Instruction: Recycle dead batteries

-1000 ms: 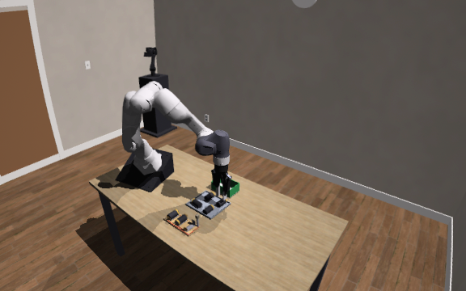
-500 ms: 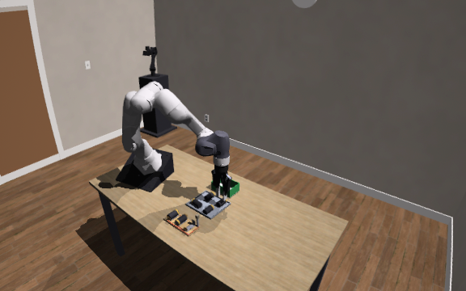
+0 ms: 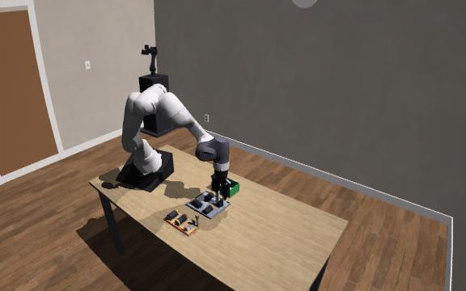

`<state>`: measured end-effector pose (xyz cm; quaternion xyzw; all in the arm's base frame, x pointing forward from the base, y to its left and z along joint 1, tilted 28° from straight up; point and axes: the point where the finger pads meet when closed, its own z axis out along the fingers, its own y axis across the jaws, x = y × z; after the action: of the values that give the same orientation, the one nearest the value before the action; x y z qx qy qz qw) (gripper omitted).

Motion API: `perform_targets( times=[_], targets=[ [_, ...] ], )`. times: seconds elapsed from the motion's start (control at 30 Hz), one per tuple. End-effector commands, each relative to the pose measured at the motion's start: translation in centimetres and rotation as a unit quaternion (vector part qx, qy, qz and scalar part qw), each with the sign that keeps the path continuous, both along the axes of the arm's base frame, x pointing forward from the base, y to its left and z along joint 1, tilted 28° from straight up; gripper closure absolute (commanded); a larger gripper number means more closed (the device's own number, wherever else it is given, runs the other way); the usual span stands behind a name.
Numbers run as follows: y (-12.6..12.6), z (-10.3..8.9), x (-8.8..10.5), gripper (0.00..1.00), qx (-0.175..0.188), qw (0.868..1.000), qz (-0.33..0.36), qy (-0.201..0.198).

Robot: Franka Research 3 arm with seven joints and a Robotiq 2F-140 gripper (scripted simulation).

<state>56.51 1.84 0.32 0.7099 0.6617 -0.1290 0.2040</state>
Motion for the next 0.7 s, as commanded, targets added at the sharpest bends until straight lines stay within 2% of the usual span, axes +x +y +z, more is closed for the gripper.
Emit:
perform_targets(
  times=[0.0, 0.17, 0.5, 0.53, 0.67],
  targets=[
    [0.07, -0.24, 0.24, 0.71, 0.003, 1.000, 0.004, -0.002],
    [-0.25, -0.86, 0.31, 0.71, 0.003, 1.000, 0.004, -0.002],
    [-0.27, -0.90, 0.31, 0.71, 0.003, 1.000, 0.004, -0.002],
    [-0.27, -0.90, 0.31, 0.84, 0.003, 1.000, 0.004, -0.002],
    [-0.27, -0.90, 0.31, 0.84, 0.003, 1.000, 0.004, -0.002]
  ],
)
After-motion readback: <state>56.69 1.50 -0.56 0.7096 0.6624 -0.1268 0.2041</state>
